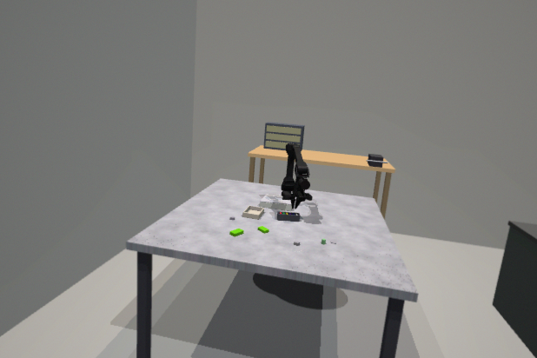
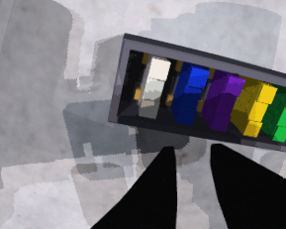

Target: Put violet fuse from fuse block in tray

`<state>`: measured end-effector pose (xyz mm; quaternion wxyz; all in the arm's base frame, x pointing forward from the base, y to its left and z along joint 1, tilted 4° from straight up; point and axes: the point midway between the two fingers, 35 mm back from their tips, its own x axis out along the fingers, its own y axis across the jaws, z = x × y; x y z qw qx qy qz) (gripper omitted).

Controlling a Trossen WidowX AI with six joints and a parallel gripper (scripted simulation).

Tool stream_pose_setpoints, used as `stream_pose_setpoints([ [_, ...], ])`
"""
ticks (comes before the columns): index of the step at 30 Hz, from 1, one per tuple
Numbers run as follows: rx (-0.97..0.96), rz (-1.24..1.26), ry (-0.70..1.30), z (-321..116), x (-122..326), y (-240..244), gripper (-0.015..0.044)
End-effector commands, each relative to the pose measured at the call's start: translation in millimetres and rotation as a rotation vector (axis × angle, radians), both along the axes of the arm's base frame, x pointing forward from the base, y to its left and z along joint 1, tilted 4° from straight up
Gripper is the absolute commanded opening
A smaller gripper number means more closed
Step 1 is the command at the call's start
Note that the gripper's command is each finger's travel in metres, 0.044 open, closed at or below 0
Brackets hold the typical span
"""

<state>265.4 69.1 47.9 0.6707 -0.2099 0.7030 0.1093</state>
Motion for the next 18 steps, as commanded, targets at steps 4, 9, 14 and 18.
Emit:
stream_pose_setpoints([
  [4,0.107,-0.313,-0.014,8.7,19.7,-22.2,0.0073],
  [9,0.107,-0.313,-0.014,8.7,19.9,-22.9,0.0073],
  [14,0.107,-0.313,-0.014,7.1,19.9,-23.0,0.0073],
  [18,0.107,-0.313,-0.014,3.4,20.0,-23.1,0.0073],
])
